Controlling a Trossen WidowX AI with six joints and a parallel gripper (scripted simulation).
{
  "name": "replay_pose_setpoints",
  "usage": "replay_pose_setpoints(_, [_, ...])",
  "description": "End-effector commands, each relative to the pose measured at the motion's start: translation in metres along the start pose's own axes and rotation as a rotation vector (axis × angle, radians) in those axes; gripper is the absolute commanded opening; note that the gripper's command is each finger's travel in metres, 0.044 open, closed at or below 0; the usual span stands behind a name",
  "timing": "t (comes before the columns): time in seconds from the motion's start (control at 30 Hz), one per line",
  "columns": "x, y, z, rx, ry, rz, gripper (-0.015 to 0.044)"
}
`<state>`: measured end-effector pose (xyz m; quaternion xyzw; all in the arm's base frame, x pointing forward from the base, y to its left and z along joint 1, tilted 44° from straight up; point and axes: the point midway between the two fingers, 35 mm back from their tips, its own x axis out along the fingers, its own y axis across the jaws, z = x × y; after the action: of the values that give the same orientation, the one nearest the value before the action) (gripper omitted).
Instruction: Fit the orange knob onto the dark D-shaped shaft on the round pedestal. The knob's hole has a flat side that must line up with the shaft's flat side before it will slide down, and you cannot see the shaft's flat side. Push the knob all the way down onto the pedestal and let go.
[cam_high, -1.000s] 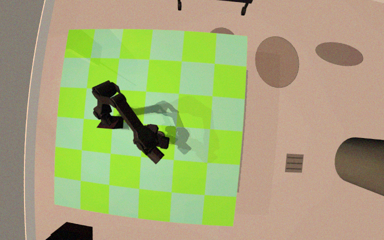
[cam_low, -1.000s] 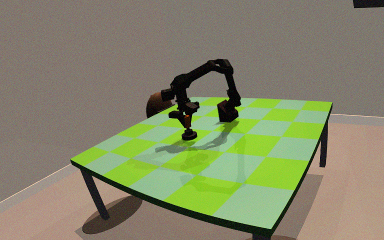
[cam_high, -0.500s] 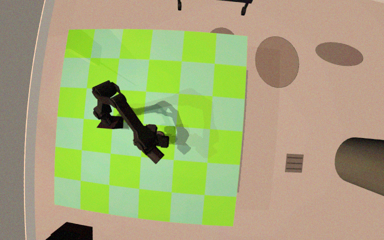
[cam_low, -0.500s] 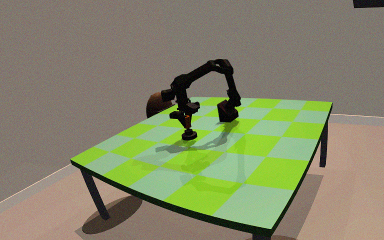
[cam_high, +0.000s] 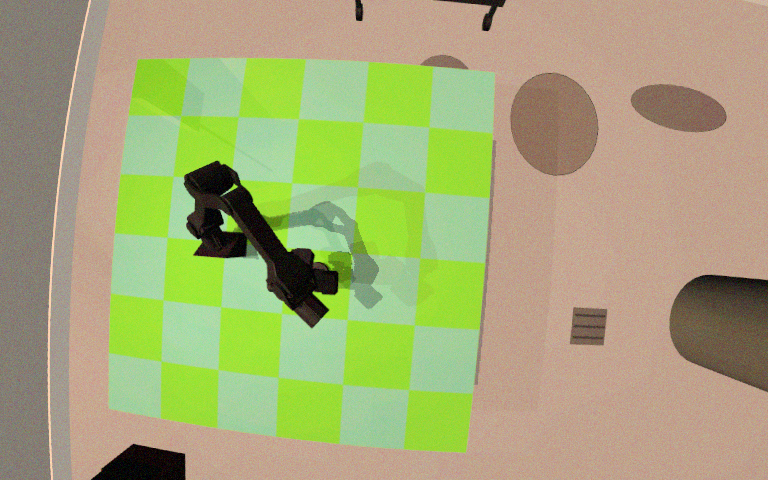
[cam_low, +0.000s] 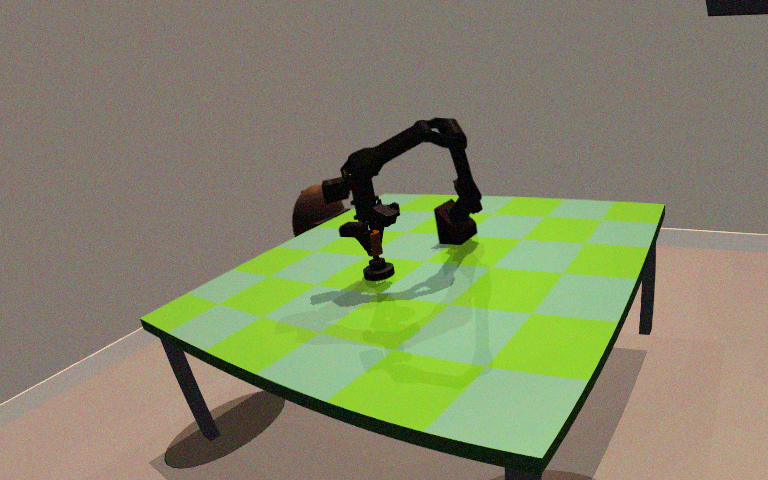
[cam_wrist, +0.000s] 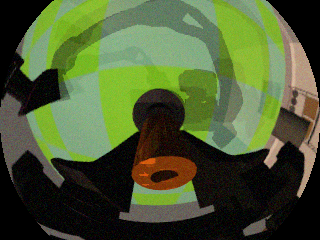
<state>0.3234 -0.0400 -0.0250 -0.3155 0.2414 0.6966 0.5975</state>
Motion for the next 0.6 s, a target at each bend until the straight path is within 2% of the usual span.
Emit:
replay_pose_setpoints(0.0, [-0.0025, -0.0015, -0.0003, -0.07, -0.001, -0.007, 0.0])
replay_pose_setpoints(0.13, [-0.0014, -0.0008, -0.0014, -0.193, 0.0, -0.007, 0.0])
replay_pose_setpoints(0.57, [0.0021, -0.0006, -0.0004, -0.193, 0.0, -0.007, 0.0])
